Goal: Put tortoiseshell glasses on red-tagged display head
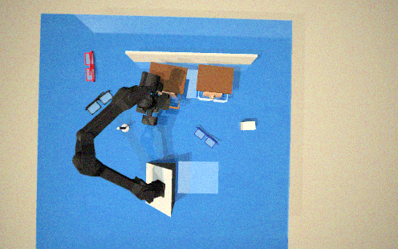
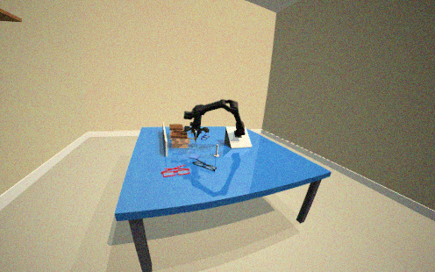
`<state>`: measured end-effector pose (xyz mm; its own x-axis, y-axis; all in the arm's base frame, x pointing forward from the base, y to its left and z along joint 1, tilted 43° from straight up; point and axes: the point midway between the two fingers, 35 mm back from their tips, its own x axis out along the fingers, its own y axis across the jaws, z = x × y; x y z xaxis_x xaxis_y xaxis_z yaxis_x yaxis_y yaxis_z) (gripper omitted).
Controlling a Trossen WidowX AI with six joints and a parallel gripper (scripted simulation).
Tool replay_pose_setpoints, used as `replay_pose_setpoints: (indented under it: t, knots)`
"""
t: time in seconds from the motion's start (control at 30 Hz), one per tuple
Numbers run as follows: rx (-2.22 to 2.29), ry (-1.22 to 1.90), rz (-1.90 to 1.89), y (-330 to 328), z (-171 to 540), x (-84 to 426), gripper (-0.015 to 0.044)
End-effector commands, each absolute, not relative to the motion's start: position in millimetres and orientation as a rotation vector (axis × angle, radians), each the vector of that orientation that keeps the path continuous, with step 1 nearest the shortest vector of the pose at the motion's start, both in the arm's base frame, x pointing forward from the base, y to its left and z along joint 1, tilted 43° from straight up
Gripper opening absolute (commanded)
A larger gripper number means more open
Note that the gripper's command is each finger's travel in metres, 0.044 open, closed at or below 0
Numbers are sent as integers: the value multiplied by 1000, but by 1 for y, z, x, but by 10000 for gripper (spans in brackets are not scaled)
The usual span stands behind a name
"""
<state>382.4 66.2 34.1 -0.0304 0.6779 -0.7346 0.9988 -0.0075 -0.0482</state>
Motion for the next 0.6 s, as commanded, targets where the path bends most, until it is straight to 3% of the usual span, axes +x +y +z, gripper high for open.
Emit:
replay_pose_setpoints:
  t: [0.0,0.57]
  knots:
    - [1742,1759,-809,67,35,389,0]
    - [1738,1754,-812,68,33,411,0]
